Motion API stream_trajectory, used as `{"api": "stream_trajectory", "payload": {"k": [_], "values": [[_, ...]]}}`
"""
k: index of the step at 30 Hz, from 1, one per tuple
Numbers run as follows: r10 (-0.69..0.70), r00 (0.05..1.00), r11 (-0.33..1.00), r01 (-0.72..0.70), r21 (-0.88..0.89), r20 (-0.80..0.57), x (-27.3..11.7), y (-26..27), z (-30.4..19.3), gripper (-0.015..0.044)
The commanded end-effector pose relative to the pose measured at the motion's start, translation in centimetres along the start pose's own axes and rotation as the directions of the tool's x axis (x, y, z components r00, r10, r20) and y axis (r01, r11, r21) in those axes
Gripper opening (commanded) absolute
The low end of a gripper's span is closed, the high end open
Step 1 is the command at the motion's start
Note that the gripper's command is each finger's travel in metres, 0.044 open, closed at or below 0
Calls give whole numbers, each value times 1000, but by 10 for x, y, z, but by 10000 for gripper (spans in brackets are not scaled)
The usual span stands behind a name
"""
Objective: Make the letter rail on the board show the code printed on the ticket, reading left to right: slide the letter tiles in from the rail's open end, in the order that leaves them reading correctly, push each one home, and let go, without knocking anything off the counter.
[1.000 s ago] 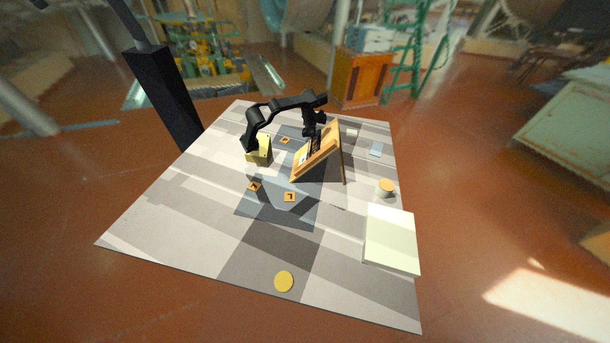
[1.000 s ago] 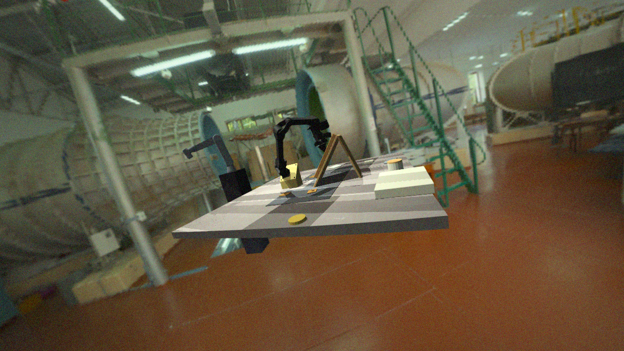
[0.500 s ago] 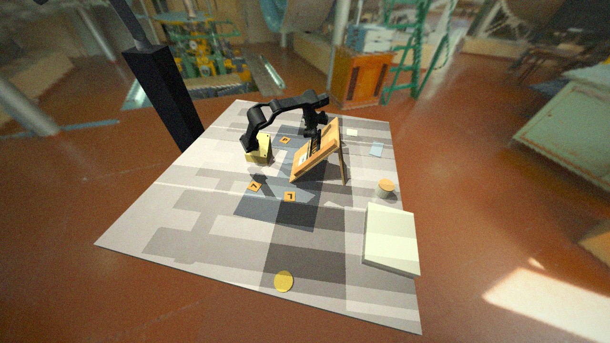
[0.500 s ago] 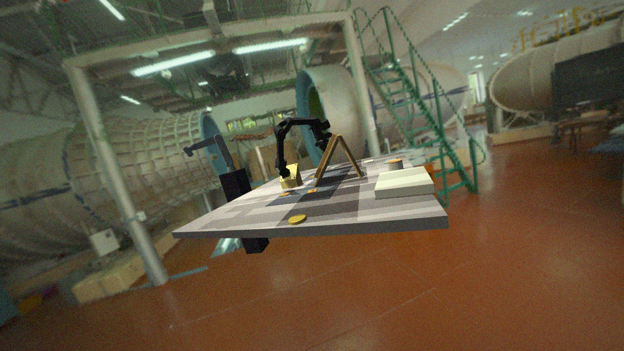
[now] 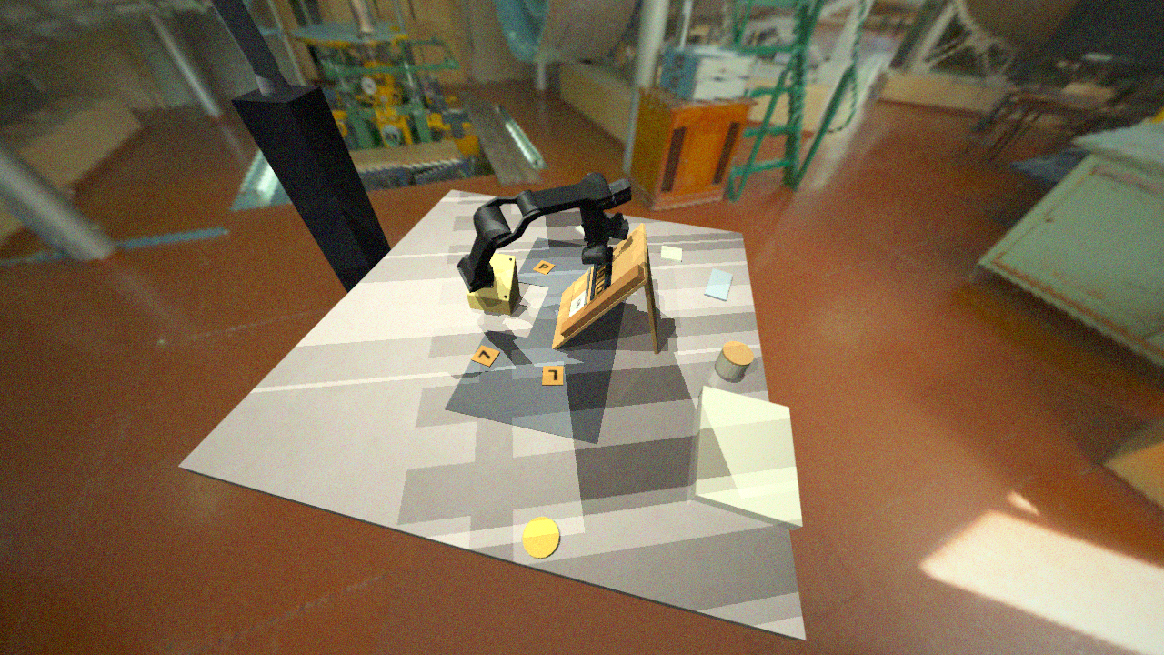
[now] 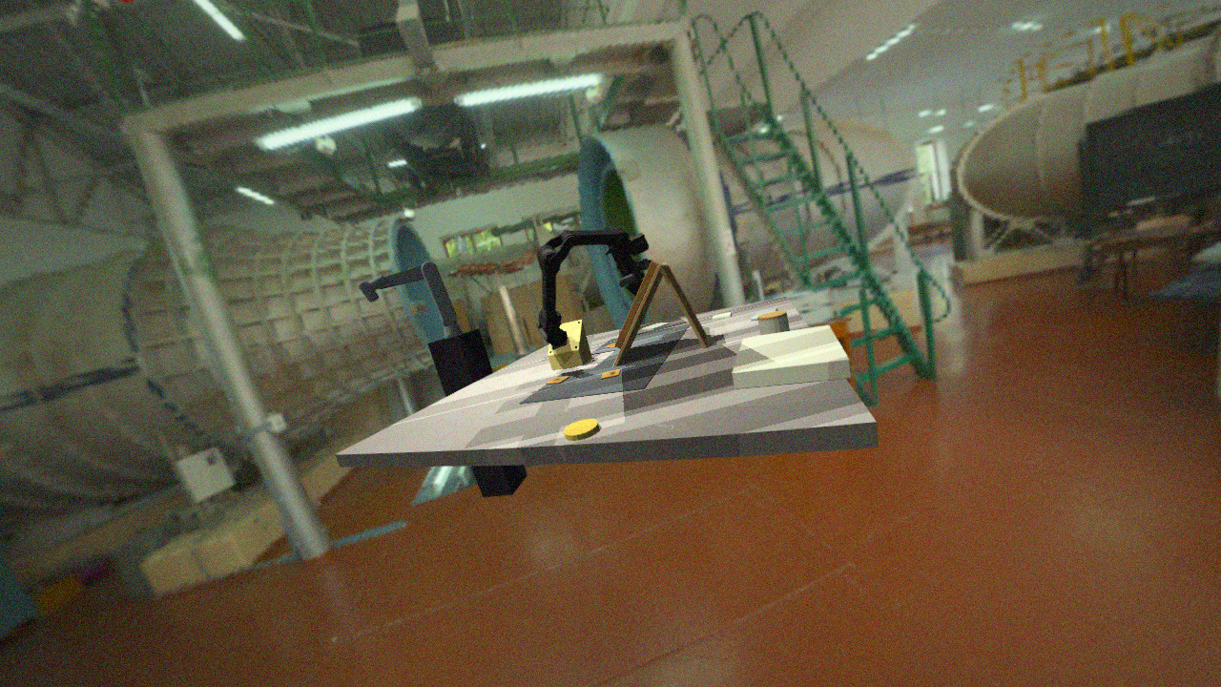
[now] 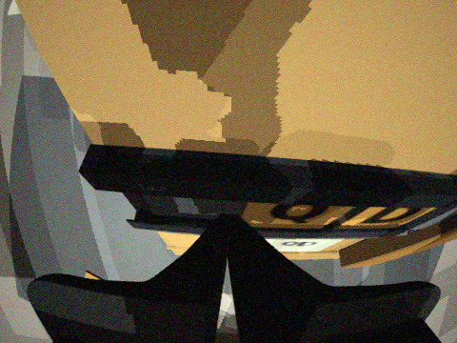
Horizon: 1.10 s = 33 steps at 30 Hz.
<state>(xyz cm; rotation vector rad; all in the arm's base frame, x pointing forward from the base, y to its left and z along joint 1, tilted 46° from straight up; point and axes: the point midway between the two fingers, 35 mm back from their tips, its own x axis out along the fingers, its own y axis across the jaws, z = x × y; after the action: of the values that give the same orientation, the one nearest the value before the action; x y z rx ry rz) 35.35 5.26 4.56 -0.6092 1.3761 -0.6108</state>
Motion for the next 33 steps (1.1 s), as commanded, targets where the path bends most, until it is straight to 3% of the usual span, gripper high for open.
{"api": "stream_trajectory", "payload": {"k": [1, 33], "values": [[0, 1000, 1000, 0, 0, 11, -1, 0, 4, 0], [-1, 1000, 1000, 1, 0, 11, 4, -7, 3, 0]]}}
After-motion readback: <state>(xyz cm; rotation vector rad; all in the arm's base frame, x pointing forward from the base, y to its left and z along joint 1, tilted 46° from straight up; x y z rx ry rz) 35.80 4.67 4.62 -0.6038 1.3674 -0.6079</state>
